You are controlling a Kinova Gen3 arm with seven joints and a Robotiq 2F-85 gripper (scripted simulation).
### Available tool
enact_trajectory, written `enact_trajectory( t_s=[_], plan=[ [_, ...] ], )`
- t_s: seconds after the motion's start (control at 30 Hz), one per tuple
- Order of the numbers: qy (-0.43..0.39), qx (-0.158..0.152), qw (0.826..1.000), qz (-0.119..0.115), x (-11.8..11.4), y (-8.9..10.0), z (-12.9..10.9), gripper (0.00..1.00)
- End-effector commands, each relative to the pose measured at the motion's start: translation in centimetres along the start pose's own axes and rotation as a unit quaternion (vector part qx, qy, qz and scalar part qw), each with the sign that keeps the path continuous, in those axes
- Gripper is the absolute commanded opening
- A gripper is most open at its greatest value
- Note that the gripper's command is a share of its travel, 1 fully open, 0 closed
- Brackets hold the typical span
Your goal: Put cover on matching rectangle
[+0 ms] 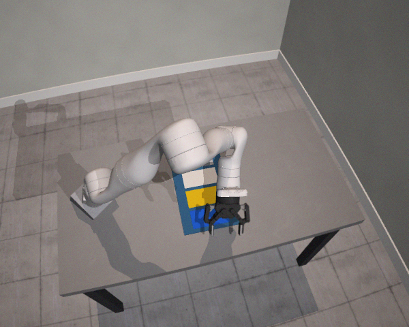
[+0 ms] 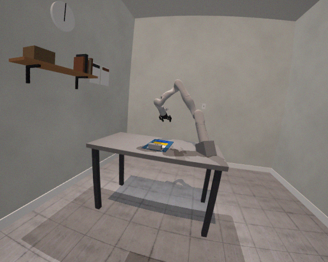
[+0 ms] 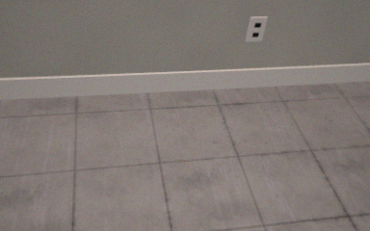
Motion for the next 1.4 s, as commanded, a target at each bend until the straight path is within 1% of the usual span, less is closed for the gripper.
enact_trajectory(
  t_s=[0.0, 0.67, 0.8, 0.87, 0.9, 0.97, 1.03, 1.1, 1.17, 1.23, 1.37],
  plan=[
    [-0.001, 0.0, 1.0, 0.0, 0.0, 0.0, 0.0, 1.0],
    [0.004, -0.002, 1.0, -0.003, 0.1, 0.2, 0.2, 1.0],
    [0.034, -0.013, 0.999, -0.016, 0.6, 1.0, 1.5, 1.0],
    [0.064, -0.023, 0.997, -0.03, 1.2, 1.9, 2.9, 1.0],
    [0.087, -0.032, 0.995, -0.04, 1.6, 2.5, 3.9, 1.0],
    [0.141, -0.052, 0.987, -0.064, 2.6, 4.1, 6.4, 1.0],
    [0.199, -0.074, 0.973, -0.09, 3.6, 5.7, 9.1, 1.0],
    [0.199, -0.074, 0.973, -0.09, 3.6, 5.7, 9.1, 1.0],
    [0.258, -0.096, 0.954, -0.116, 4.6, 7.4, 11.9, 1.0],
    [0.315, -0.118, 0.931, -0.141, 5.5, 9.0, 14.6, 1.0],
    [0.419, -0.157, 0.874, -0.188, 7.2, 12.2, 19.8, 1.0]
  ],
)
Point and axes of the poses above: the point where the finger pads meet when closed, its own y axis back along the fingers, its own x axis across the jaws, z = x × y, the point moved 4 cm from there along y, back along the fingers, and after that the axes turned 6 degrees about -y, right-handed, at the moved point
